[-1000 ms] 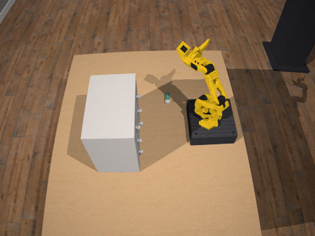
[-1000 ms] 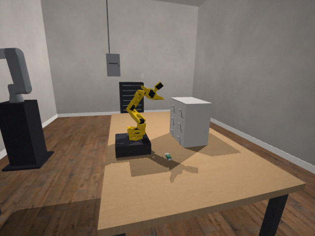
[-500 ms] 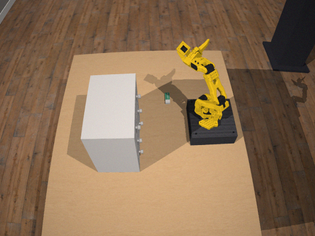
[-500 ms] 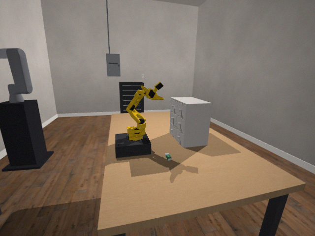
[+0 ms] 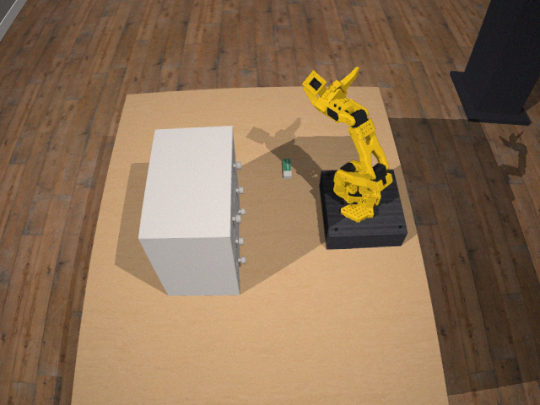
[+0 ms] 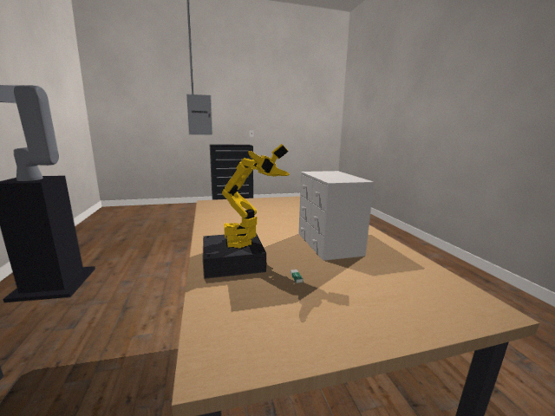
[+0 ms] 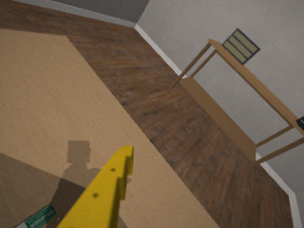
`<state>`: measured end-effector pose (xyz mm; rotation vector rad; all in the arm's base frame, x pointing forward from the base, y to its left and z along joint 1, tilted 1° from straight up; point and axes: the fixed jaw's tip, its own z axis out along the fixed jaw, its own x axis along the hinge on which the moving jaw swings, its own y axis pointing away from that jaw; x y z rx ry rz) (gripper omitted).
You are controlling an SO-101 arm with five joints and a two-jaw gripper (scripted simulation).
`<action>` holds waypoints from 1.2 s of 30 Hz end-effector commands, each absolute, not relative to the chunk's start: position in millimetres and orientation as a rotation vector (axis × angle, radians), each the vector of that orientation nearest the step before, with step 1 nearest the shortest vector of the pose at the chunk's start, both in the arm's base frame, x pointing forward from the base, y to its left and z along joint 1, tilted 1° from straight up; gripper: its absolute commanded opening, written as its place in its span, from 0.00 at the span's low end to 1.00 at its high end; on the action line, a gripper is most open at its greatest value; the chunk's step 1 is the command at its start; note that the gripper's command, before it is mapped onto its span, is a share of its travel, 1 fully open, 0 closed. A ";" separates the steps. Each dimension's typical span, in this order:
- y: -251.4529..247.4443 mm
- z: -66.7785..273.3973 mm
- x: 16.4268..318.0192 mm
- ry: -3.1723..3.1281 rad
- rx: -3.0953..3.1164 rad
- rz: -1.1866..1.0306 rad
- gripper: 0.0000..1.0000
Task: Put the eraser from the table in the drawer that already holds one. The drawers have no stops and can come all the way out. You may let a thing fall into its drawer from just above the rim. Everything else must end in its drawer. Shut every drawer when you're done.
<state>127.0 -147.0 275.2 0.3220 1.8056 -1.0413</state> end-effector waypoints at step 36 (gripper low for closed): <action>-36.7 135.6 183.6 2.291 0.006 -0.245 0.50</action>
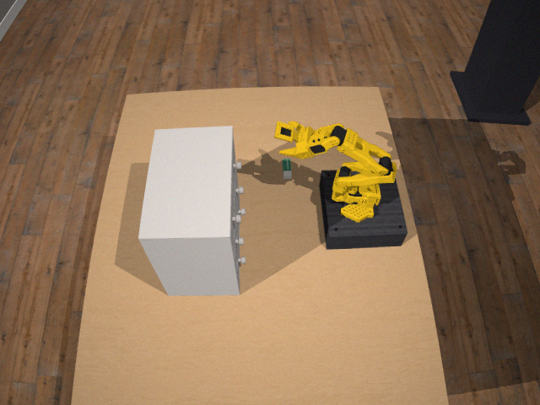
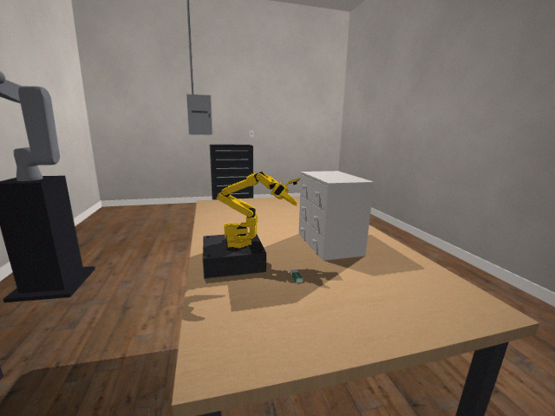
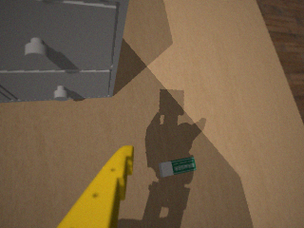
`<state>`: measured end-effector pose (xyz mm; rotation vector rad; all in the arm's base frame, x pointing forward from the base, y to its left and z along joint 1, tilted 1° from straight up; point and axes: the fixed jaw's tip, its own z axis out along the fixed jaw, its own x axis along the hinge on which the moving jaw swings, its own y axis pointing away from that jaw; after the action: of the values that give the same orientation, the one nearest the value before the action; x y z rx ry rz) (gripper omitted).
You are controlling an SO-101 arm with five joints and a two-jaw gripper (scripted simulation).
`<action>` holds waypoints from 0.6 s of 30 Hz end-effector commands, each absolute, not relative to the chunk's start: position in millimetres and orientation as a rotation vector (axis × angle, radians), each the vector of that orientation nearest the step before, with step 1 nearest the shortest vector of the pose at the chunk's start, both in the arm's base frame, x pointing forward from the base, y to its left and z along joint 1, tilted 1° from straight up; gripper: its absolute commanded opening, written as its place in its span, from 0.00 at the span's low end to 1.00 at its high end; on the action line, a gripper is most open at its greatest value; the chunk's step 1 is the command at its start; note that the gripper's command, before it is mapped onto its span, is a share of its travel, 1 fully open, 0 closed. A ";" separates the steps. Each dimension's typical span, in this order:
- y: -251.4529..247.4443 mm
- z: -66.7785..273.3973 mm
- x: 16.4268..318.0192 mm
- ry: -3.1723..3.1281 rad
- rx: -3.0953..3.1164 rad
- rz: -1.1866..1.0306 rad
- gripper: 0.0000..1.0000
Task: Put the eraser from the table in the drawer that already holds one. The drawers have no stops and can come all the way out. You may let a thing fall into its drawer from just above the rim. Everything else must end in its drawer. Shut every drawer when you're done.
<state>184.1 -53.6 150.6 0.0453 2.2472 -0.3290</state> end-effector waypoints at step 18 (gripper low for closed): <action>32.2 57.2 146.8 2.612 -0.273 0.042 0.50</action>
<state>154.7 21.7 67.5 -0.2365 2.5763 -0.0019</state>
